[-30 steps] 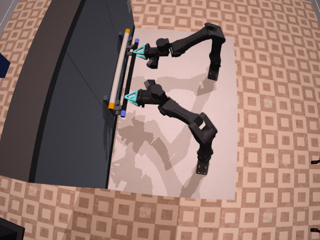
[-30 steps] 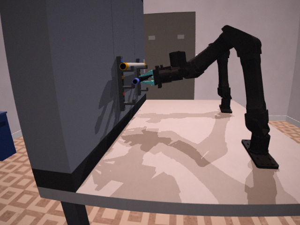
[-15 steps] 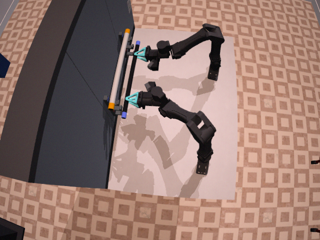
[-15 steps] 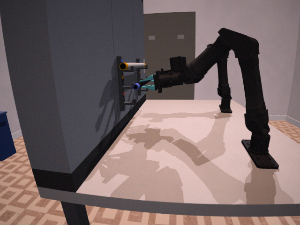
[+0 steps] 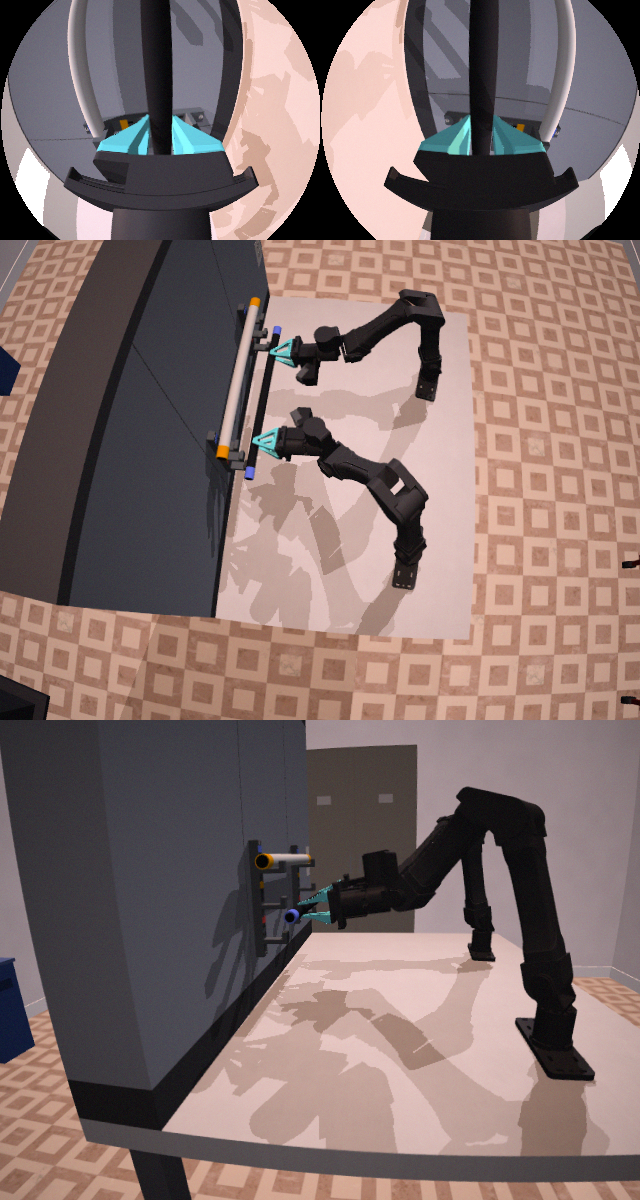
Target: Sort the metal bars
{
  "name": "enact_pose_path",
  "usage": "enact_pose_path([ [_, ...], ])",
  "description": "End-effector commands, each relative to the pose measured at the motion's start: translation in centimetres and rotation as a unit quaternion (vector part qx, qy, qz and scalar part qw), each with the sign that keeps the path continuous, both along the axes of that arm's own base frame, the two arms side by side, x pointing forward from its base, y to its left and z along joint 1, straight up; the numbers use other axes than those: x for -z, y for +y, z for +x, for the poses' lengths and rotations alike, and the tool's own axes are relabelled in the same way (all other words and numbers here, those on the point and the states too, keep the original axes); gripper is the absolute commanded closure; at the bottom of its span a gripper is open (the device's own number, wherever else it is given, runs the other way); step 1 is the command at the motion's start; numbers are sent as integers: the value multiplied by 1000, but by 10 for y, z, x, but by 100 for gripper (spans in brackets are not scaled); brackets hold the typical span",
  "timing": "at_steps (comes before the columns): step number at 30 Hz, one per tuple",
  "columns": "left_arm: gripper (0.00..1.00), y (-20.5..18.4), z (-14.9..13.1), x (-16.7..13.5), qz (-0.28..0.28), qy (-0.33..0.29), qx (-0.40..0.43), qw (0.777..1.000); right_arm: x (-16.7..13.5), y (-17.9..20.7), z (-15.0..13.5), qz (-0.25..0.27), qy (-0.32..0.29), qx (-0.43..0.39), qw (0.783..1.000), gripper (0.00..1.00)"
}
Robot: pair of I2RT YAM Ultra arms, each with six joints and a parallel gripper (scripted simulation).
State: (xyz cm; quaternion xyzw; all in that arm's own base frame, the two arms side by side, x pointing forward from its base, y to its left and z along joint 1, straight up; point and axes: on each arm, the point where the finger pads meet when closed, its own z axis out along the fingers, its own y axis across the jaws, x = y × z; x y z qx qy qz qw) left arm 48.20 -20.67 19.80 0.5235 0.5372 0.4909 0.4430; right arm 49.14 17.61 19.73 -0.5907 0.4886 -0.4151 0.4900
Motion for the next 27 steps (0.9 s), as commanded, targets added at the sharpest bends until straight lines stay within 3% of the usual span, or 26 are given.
enact_pose_path([
  [1,100,2,2,-38,-10,-63,-9,998,-47,-2,6,19,-79,7,997,100],
  [27,100,3,11,-20,-10,-63,-9,998,-28,0,14,19,-78,7,997,100],
])
